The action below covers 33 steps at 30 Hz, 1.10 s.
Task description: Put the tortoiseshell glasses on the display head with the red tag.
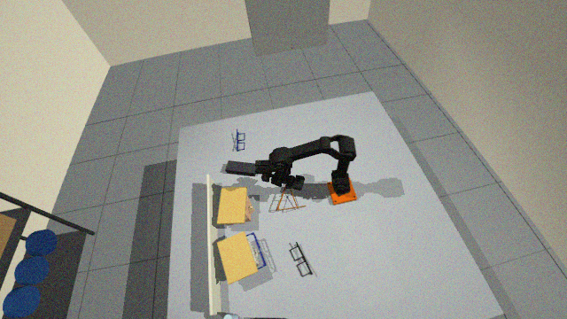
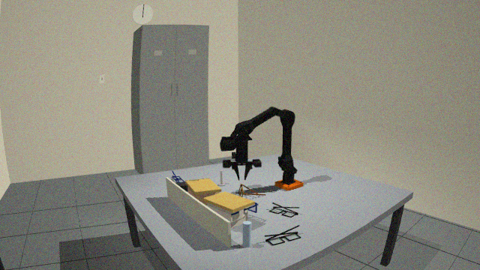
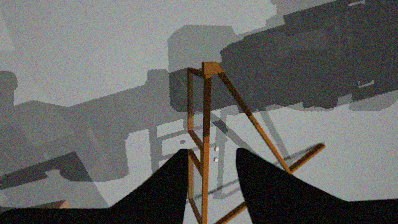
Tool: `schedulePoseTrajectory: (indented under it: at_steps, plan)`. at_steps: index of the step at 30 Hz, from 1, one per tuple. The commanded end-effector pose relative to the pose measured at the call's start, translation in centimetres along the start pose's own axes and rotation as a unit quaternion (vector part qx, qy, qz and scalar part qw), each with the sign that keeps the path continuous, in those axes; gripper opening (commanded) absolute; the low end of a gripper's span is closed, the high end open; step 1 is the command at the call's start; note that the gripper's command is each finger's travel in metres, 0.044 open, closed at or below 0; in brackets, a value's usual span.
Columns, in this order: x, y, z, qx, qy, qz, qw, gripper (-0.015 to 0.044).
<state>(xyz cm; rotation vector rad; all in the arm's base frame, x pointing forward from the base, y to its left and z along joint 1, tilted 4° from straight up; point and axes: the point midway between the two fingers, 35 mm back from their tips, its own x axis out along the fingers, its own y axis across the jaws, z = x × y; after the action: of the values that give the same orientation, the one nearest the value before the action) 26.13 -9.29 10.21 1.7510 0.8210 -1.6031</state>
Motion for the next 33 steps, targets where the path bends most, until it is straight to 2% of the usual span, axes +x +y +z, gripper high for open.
schedulePoseTrajectory:
  at_steps: [1, 33]
  plan:
    - [0.0, -0.1, -0.1, 0.003, 0.001, -0.003, 1.0, 0.012]
    - [4.7, 0.4, 0.0, 0.003, 0.001, -0.003, 1.0, 0.012]
